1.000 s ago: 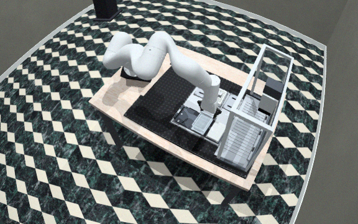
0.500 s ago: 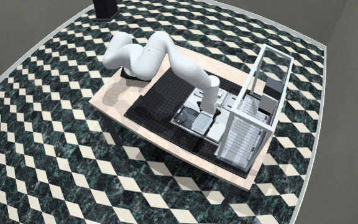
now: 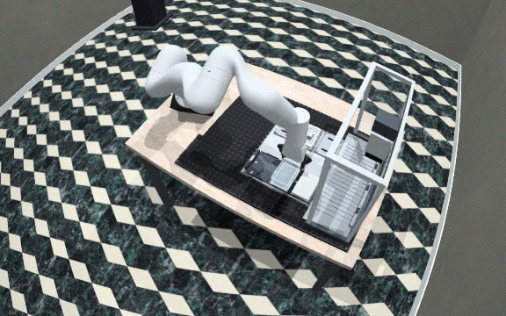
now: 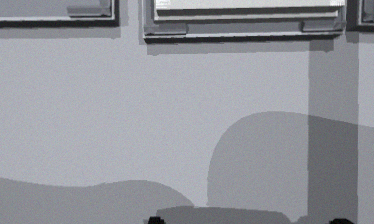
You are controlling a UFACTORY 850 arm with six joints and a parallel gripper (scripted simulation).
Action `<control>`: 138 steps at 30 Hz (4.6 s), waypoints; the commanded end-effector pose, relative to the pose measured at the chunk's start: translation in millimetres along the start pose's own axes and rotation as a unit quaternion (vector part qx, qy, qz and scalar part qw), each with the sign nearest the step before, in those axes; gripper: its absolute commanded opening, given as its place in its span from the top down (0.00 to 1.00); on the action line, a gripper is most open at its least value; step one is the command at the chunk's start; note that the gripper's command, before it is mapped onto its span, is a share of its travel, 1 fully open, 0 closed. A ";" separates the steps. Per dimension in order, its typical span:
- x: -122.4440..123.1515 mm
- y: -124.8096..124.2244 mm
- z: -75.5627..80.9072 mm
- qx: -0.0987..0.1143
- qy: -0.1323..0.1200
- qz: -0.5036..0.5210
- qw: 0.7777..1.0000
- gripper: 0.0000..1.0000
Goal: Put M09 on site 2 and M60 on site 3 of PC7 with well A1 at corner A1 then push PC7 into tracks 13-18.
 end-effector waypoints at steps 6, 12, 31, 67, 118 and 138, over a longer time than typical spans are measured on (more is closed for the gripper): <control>3.3 0.1 0.7 0.001 0.000 0.000 1.000 0.00; 6.2 -0.6 0.7 0.001 0.000 0.000 1.000 0.00; 14.5 -2.3 0.7 0.001 0.000 0.000 1.000 0.00; 22.1 -3.9 0.7 0.001 0.000 0.000 1.000 0.00; 12.4 -1.9 40.7 0.001 0.000 0.000 1.000 0.00; 12.4 -1.9 67.4 0.001 0.000 0.000 1.000 0.00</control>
Point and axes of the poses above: the point where the finger pads meet when closed, its own z axis back along the fingers, its own y axis across the jaws, x = y × z, the point moved 5 cm from there along z, back along the fingers, and after that the axes turned 12 degrees about z, right-handed, at the moved point
